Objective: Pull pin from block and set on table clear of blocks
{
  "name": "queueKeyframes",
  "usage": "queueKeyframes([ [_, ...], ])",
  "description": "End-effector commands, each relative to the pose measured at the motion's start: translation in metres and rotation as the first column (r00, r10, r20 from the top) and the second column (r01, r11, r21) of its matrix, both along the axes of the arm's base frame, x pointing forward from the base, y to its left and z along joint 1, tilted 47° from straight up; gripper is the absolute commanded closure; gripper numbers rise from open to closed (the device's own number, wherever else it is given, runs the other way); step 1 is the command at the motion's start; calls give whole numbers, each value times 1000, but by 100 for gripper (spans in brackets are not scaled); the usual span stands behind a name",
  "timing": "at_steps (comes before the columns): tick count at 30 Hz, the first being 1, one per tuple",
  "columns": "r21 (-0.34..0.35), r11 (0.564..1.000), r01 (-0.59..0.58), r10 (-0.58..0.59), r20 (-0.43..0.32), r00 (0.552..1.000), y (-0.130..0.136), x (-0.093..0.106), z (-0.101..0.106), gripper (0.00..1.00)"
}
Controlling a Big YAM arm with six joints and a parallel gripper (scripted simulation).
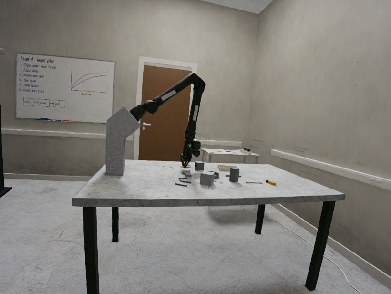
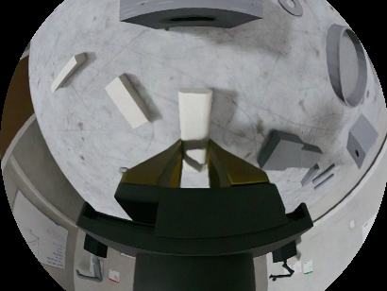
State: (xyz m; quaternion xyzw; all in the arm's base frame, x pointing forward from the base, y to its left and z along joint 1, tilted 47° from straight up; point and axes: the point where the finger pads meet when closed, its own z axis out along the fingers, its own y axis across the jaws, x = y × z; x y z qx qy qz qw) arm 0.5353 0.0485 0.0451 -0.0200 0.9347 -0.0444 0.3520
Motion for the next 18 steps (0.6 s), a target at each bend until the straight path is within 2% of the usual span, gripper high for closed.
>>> queueKeyframes([
  [1,3,1000,8,-8,2,1000,0,3,-2,100],
  [18,1,1000,8,-8,1,1000,-2,9,-8,100],
])
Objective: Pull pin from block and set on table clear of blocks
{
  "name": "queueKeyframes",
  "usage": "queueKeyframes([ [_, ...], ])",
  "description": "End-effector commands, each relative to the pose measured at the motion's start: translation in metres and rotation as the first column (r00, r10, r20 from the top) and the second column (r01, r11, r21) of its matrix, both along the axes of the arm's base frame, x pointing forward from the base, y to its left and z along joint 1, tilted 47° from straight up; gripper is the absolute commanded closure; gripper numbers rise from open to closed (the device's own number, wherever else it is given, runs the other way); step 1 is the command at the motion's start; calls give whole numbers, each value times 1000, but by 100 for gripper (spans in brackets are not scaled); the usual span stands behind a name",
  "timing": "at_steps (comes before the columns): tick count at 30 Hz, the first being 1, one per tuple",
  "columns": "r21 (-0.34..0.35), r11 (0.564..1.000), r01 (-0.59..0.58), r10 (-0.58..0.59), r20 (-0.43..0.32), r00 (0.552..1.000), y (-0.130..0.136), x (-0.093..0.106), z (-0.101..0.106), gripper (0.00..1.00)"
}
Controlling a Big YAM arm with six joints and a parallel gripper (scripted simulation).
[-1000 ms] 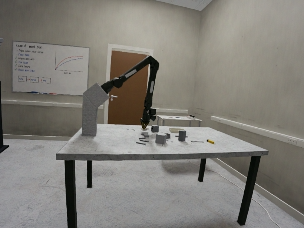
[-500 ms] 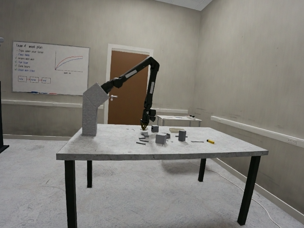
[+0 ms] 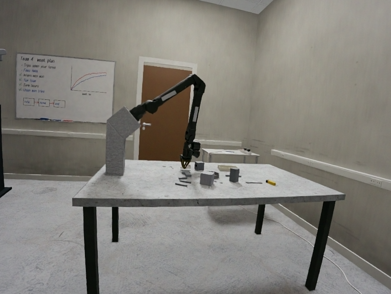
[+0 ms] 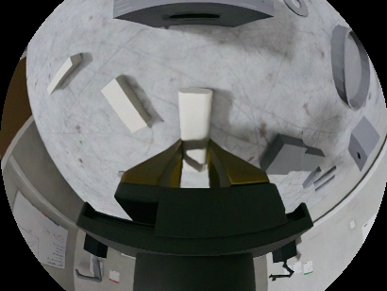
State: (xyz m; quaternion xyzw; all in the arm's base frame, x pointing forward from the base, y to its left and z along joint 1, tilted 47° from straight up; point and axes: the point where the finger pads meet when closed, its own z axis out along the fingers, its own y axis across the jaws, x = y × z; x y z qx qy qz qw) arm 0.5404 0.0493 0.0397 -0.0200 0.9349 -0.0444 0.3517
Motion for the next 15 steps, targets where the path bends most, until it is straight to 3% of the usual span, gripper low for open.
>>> queueKeyframes([
  [1,1,1000,8,-8,2,1000,-2,4,-3,100],
  [15,-1,1000,8,-8,1,1000,-4,6,-5,100],
])
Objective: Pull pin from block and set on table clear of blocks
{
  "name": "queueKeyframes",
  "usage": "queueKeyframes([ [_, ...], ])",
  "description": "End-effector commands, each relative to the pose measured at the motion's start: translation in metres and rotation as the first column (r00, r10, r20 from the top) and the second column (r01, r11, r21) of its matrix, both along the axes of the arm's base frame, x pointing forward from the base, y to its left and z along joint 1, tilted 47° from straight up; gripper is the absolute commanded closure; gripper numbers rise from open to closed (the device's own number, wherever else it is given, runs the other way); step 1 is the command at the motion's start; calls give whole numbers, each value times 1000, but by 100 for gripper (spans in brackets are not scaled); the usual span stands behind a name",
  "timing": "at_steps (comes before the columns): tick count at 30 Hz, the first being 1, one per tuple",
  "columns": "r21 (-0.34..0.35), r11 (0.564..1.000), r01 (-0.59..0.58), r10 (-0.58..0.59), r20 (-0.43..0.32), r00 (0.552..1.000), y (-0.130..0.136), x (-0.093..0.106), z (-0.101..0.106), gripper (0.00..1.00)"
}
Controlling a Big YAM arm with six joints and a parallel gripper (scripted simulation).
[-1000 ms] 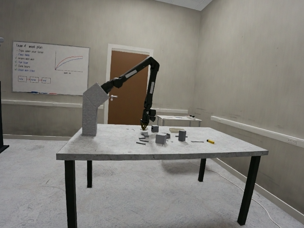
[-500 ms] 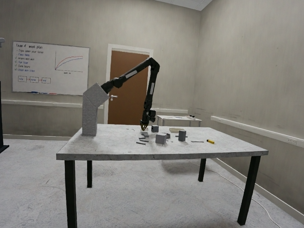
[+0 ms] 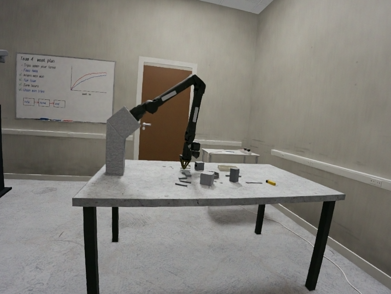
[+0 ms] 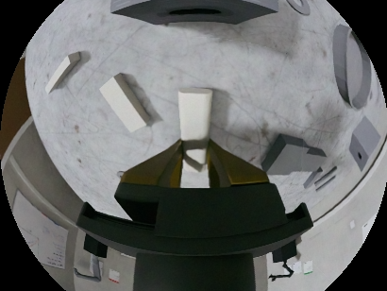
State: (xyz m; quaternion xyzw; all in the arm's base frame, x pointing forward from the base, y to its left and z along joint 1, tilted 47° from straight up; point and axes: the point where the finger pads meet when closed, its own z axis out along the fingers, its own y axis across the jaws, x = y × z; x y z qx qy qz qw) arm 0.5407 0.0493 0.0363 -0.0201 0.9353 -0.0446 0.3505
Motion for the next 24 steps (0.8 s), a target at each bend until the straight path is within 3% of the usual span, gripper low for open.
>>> queueKeyframes([
  [1,-1,1000,8,-8,4,1000,-4,6,-2,100],
  [24,-5,1000,2,-2,0,1000,-5,6,-4,100],
])
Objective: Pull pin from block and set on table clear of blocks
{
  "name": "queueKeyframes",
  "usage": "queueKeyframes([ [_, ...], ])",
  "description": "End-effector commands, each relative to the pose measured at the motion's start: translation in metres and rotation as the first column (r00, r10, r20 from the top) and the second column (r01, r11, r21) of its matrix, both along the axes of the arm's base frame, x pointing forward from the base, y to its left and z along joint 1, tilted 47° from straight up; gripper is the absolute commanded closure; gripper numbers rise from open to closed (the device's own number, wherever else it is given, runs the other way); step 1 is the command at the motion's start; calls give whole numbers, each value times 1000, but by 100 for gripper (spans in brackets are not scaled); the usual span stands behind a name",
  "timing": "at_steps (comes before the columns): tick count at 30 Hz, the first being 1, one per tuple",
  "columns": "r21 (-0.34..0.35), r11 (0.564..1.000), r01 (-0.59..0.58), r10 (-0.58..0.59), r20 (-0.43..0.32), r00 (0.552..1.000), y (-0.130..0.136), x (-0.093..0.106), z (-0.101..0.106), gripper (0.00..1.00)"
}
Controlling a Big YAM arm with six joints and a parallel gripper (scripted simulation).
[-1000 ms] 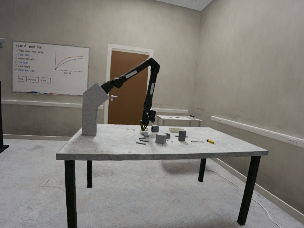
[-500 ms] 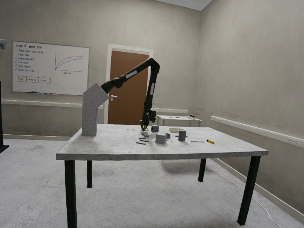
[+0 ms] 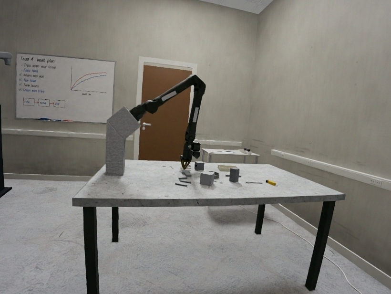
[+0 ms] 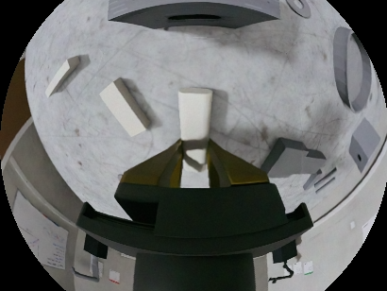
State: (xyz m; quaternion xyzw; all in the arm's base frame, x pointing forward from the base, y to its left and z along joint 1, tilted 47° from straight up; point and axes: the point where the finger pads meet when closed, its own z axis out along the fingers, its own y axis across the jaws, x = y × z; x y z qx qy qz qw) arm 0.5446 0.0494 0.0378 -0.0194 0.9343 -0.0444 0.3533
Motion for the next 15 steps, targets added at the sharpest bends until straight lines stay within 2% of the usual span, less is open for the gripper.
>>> queueKeyframes([
  [1,-6,1000,1,-1,-6,1000,-5,2,-6,100],
  [15,-8,1000,-3,3,-9,1000,-6,4,-10,100],
])
